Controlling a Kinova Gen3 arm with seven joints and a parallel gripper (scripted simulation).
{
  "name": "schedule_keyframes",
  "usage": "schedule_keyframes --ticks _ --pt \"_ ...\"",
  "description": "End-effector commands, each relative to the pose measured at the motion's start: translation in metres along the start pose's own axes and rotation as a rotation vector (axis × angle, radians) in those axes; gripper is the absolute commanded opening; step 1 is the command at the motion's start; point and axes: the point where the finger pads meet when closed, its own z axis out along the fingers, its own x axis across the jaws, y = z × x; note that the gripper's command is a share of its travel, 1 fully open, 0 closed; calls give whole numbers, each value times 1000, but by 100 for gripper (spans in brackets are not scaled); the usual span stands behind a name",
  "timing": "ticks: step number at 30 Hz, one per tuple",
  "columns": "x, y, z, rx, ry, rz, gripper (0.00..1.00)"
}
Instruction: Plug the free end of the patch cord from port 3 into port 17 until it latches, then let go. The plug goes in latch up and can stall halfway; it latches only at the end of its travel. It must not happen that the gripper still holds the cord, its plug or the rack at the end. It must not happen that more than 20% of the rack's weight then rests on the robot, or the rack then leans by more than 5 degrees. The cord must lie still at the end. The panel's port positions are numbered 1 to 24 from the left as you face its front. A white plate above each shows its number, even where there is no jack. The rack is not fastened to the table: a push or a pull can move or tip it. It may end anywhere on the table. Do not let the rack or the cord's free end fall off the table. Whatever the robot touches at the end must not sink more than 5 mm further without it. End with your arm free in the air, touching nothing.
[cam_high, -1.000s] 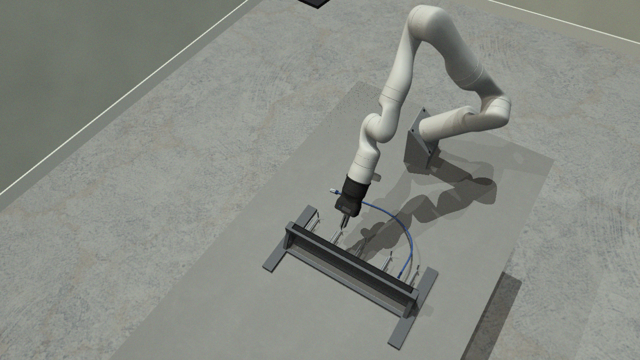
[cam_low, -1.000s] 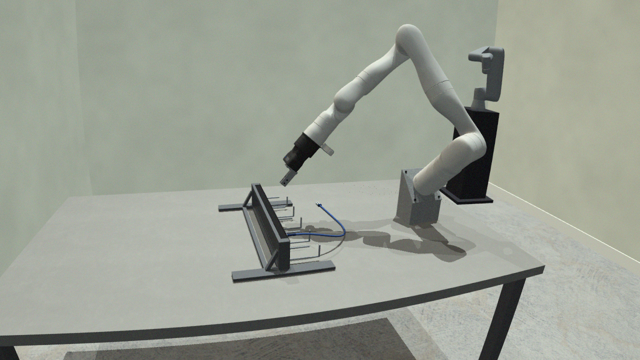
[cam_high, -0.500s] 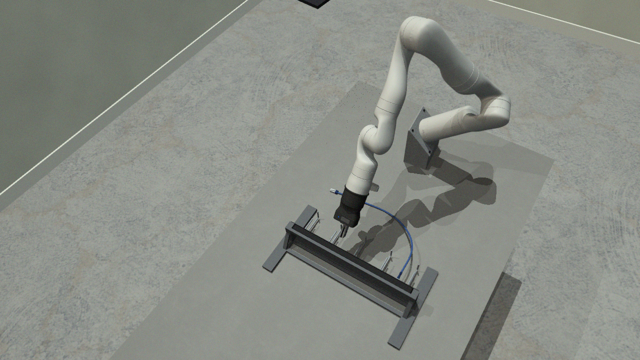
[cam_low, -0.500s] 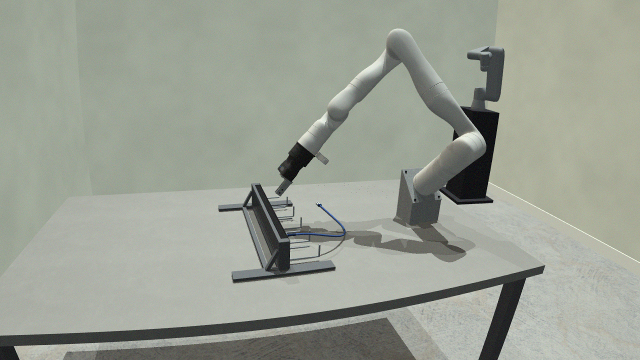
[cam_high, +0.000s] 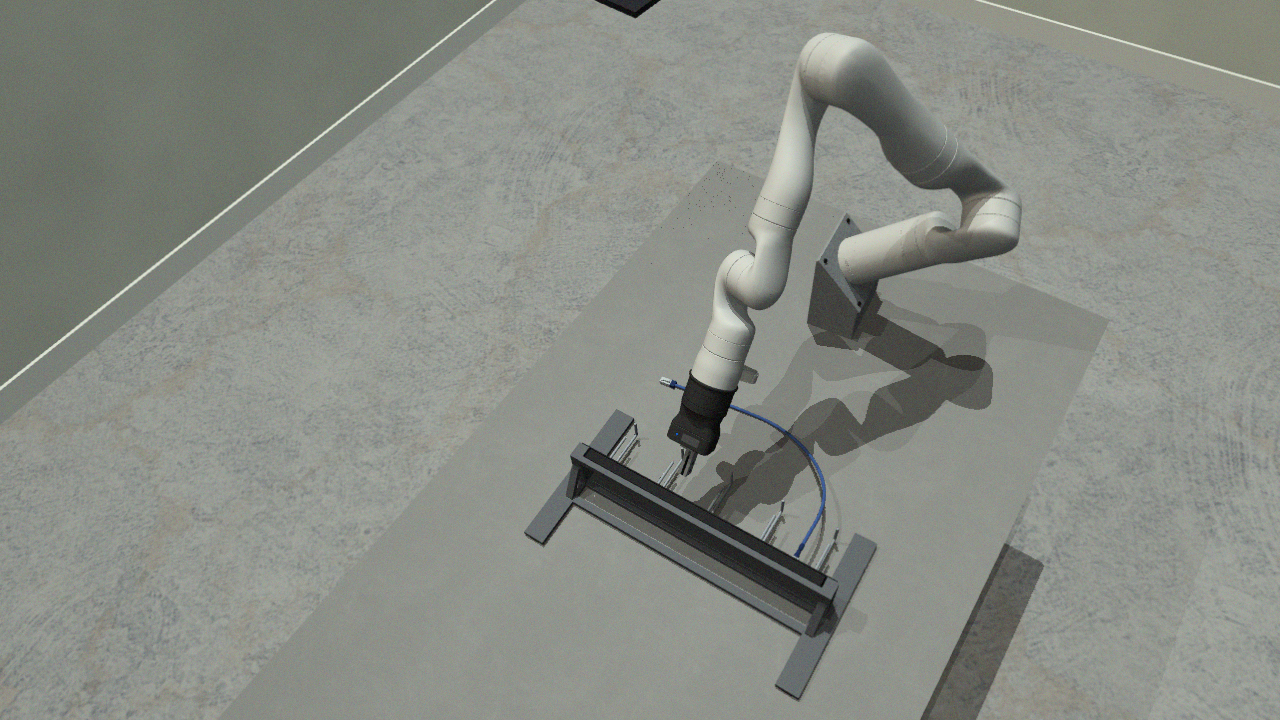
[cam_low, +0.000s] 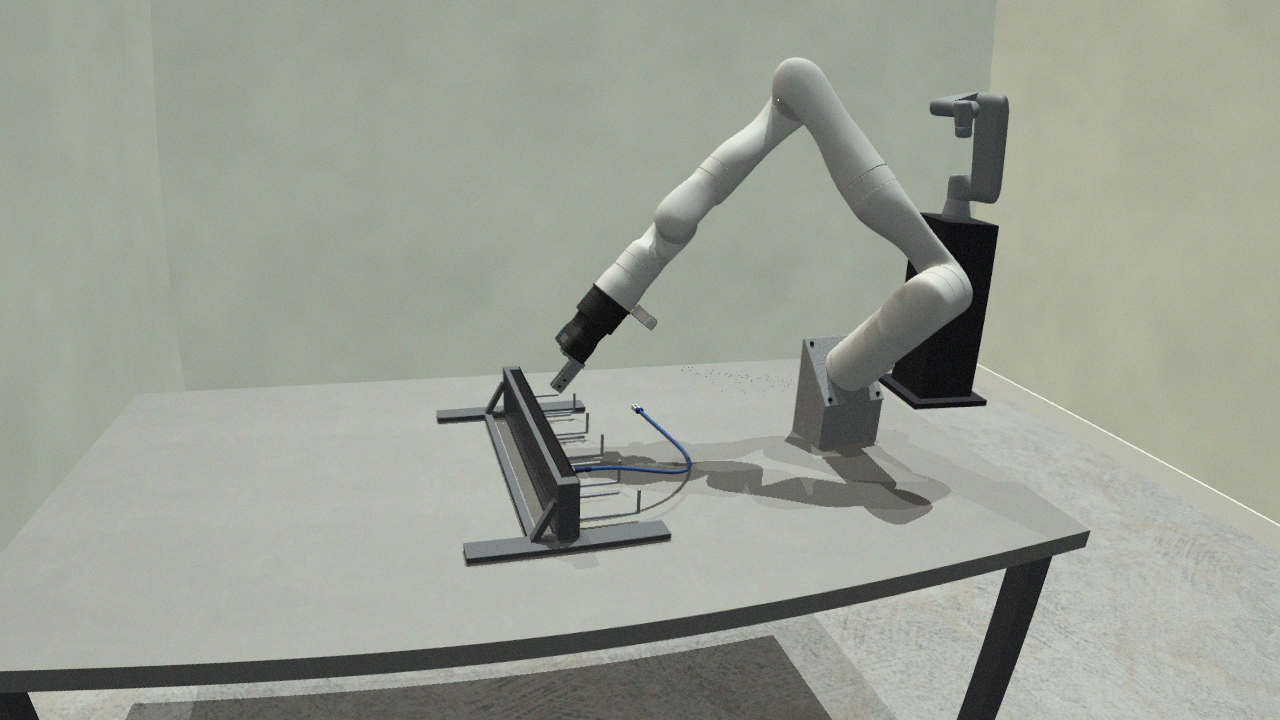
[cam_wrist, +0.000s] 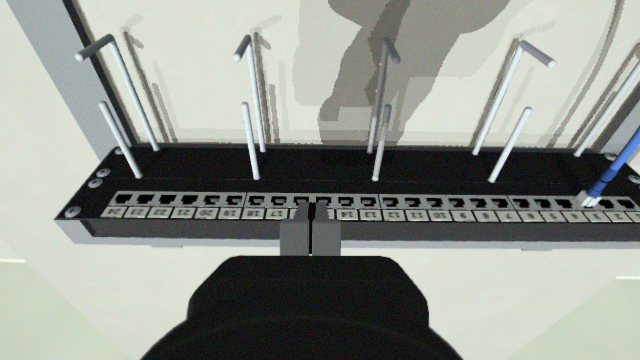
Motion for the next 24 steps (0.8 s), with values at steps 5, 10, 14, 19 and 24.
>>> schedule_keyframes --ticks 5,10,14,19,24 --pt "-1 6 -1 -14 -2 1 0" --pt "-1 7 -1 -16 -1 3 0" --pt "-1 7 -1 -17 0 5 0" --pt "-1 8 -1 -17 0 6 0" --pt "0 8 -1 -18 0 7 0"
